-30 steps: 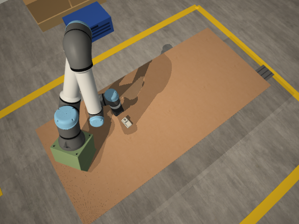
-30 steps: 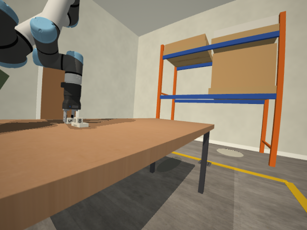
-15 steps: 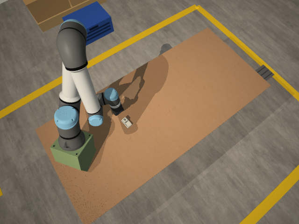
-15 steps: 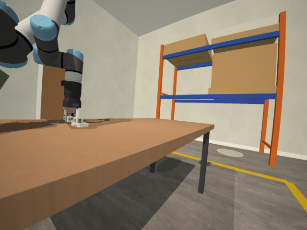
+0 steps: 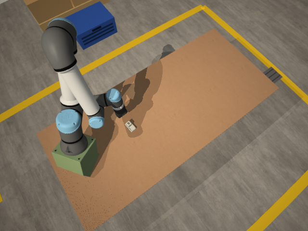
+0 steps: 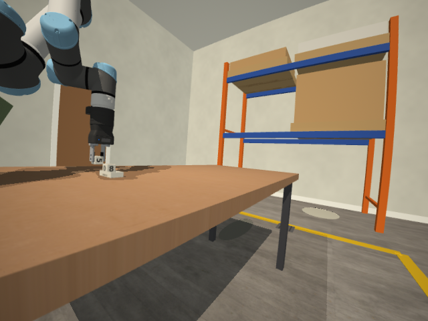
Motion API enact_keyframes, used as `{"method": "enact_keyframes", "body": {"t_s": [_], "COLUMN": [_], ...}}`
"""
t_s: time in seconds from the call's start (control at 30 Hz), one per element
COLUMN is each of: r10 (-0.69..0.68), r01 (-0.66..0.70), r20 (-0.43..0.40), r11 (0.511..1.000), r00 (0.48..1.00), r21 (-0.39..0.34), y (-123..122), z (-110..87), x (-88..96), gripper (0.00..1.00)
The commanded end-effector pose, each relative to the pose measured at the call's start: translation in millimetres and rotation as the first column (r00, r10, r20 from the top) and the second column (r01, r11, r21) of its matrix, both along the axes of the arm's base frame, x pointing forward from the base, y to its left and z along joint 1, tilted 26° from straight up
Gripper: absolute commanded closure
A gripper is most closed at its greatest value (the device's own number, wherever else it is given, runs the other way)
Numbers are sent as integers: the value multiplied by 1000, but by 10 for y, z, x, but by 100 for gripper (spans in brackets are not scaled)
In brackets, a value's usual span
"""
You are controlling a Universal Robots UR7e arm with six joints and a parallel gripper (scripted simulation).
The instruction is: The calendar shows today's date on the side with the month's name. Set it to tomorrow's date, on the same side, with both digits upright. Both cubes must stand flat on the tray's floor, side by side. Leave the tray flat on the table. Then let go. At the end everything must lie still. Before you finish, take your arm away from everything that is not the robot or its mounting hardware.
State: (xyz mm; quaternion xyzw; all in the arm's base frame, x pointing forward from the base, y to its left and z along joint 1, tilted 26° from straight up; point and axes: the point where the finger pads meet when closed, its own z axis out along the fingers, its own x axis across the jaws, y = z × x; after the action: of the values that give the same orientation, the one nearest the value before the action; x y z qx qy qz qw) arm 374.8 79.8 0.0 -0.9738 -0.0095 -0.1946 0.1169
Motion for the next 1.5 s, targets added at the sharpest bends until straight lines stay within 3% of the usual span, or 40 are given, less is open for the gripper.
{"method": "enact_keyframes", "body": {"t_s": [0.0,0.87,1.47], "r10": [1,1,1], "r01": [-1,-1,-1], "r20": [-7,-5,-5], "r11": [1000,1000,1000], "r00": [1000,1000,1000], "r21": [4,2,2], "y": [-28,-146,-172], "z": [98,523,622], "x": [-59,-217,-259], "gripper": [43,43,43]}}
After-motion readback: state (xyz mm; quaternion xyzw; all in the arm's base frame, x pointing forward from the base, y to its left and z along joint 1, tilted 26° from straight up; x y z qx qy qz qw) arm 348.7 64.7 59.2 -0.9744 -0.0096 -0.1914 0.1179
